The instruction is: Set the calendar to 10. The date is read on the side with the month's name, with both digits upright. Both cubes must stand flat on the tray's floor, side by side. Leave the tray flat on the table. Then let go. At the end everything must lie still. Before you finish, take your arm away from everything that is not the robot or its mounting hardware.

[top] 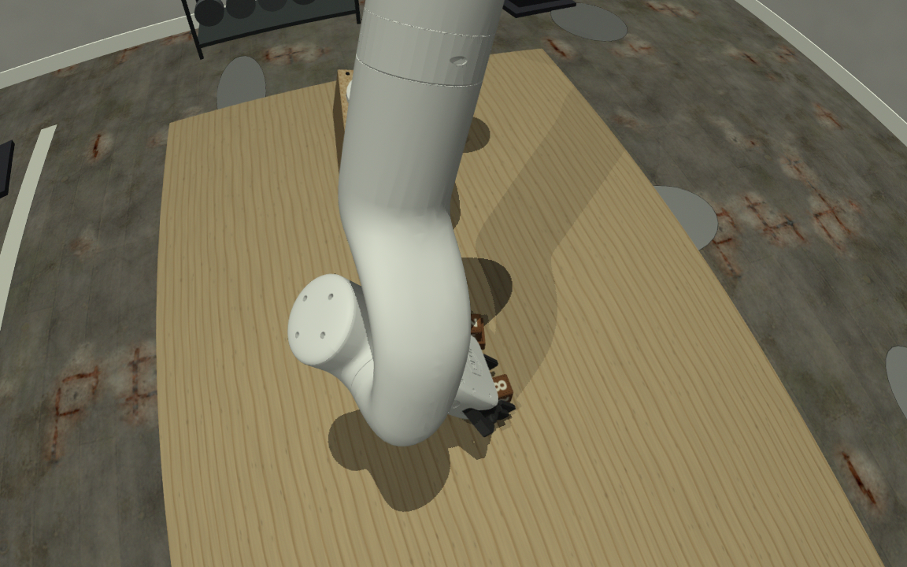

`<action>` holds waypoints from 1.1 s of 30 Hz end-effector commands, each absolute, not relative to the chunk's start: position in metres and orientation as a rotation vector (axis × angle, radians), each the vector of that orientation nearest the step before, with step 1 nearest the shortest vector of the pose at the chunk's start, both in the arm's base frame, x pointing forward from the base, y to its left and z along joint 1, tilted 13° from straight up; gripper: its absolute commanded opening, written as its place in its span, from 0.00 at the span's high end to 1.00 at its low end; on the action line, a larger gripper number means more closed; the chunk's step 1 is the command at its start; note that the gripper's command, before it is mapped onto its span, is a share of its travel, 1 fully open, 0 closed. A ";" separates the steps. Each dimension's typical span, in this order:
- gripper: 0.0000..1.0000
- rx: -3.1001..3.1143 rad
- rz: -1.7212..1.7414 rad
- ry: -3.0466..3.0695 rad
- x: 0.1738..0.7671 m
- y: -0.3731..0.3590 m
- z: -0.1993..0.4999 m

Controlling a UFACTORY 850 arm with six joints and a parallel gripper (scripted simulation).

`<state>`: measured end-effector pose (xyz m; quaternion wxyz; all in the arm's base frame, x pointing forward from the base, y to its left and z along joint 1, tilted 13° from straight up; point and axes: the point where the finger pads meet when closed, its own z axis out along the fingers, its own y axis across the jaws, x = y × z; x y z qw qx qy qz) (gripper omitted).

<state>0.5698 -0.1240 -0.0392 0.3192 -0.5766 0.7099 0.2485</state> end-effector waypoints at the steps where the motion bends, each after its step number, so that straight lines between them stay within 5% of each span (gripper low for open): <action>1: 0.31 -1.517 0.651 1.866 0.571 -0.125 -0.038; 33: 0.31 -1.517 0.651 1.866 0.566 -0.139 0.028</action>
